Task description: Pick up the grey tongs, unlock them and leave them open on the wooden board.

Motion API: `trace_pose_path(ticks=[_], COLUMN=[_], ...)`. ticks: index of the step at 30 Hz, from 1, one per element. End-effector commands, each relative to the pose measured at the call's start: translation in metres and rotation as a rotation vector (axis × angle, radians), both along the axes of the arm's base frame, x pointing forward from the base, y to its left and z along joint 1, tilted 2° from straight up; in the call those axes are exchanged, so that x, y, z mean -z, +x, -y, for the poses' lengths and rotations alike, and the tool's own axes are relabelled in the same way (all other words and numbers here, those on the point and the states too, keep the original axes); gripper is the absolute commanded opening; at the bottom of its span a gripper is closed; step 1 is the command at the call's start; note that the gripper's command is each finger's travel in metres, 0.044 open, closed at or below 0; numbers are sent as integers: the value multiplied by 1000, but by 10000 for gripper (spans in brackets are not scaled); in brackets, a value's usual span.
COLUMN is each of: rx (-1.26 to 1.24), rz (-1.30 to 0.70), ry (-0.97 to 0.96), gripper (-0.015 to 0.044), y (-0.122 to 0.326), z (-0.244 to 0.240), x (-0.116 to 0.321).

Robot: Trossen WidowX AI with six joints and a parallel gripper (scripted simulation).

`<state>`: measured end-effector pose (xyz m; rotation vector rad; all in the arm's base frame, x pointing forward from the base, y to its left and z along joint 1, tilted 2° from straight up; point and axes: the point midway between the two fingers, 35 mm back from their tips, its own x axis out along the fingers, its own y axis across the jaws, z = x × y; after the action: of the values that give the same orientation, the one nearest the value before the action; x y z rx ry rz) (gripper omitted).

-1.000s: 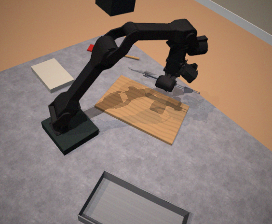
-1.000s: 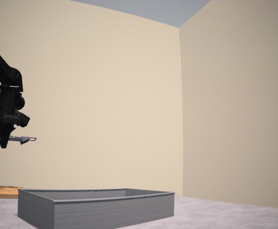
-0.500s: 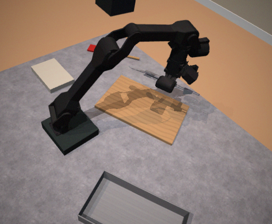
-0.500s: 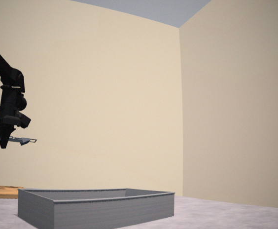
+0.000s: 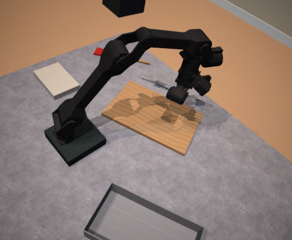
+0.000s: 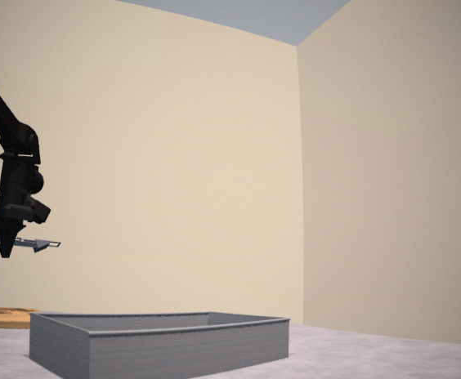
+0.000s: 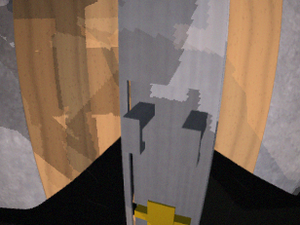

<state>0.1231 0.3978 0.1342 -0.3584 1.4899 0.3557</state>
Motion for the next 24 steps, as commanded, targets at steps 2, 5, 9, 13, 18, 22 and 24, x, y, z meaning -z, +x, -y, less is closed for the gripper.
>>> trace_pose_path(ticks=[2, 5, 9, 13, 18, 22, 24], rx=[3, 3, 3, 3, 3, 3, 3], rz=[-6, -6, -6, -5, -5, -5, -5], ry=[-1, -1, -1, -1, -1, -1, -1], gripper=[-150, -150, -150, -150, -150, -150, -150], y=[0, 0, 0, 1, 1, 1, 1], z=[0, -1, -1, -1, -1, -1, -1], x=[8, 13, 19, 26, 34, 41, 44])
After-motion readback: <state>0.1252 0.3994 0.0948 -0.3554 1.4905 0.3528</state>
